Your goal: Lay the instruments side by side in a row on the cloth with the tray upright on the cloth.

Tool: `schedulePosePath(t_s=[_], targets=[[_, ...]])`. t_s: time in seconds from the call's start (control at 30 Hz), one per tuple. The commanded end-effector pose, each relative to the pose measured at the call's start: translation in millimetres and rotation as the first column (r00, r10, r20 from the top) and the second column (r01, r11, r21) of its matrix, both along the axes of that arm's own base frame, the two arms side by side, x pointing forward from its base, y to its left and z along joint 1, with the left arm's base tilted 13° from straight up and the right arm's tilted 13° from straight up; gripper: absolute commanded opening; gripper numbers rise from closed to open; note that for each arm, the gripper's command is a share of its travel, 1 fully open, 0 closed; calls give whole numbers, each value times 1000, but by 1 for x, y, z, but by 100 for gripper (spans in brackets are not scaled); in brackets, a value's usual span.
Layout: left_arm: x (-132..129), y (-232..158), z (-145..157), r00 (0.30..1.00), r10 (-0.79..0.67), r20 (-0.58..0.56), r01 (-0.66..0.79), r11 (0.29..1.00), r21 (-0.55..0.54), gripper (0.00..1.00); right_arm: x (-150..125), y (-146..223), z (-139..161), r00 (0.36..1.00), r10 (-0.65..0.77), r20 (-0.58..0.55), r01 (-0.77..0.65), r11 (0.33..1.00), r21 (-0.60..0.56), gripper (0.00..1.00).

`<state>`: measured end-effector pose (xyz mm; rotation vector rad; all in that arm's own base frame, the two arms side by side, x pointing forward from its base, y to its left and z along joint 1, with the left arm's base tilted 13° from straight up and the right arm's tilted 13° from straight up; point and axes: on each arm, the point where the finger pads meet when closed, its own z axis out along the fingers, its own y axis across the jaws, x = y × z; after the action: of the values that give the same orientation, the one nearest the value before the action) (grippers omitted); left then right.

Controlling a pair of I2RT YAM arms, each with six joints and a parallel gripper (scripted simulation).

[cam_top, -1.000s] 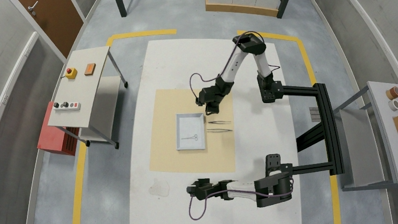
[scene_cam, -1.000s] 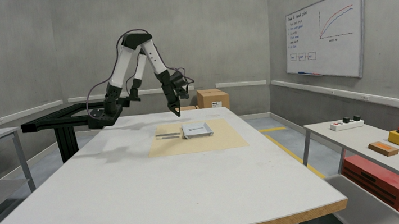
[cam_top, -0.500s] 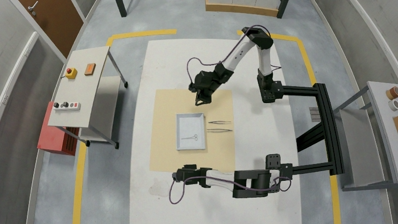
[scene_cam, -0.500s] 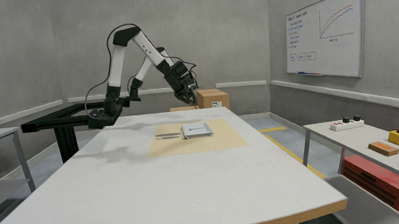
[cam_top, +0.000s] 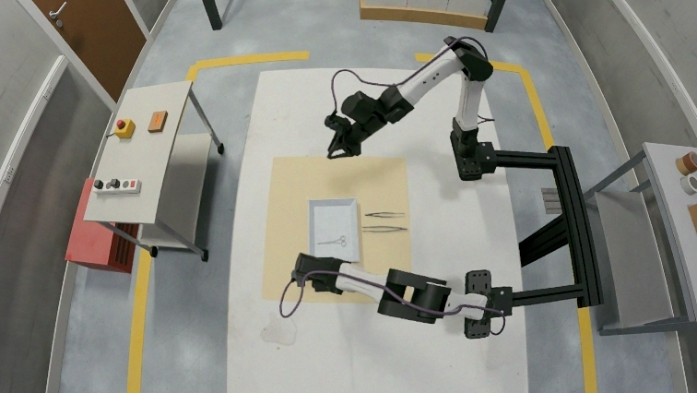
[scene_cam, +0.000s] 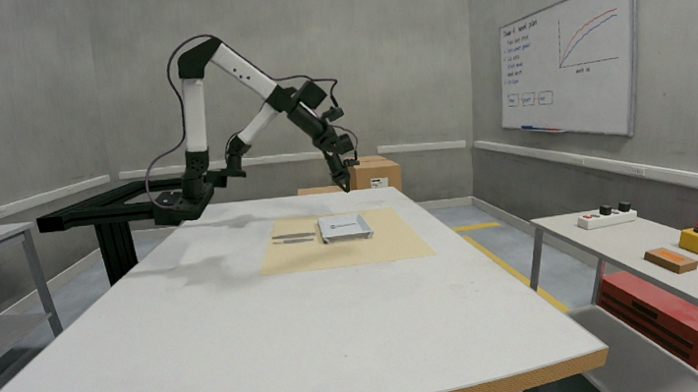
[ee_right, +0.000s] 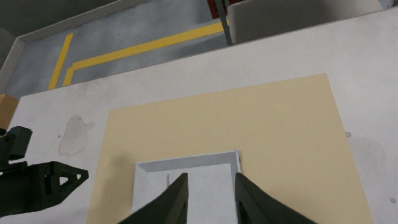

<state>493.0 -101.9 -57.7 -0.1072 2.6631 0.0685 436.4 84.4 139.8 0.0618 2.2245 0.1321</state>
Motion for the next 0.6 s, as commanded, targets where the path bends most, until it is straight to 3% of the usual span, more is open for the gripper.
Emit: schedulePosePath(t_s=[0.0,0.03,0.4,0.47,0.5,0.57], targets=[[-4,-11,-22,995,57,-83,-54,998,35,33,4,-5,31,998,18,62,-18,1000,0,28],[-4,-17,-25,994,60,-91,-56,998,41,33,10,-7,49,992,15,125,-16,1000,6,28],[-16,-86,-64,983,97,-156,-78,989,122,33,2,-33,121,957,15,288,-11,1000,-14,28],[-16,-86,-64,983,97,-156,-78,989,122,33,2,-33,121,957,15,288,-11,1000,-14,28],[-16,-88,-68,981,107,-159,-87,988,130,33,-1,-33,101,971,17,239,-12,1000,-21,28],[-21,-103,-75,981,105,-164,-82,986,144,33,-3,-39,137,949,12,316,-6,1000,-21,28]])
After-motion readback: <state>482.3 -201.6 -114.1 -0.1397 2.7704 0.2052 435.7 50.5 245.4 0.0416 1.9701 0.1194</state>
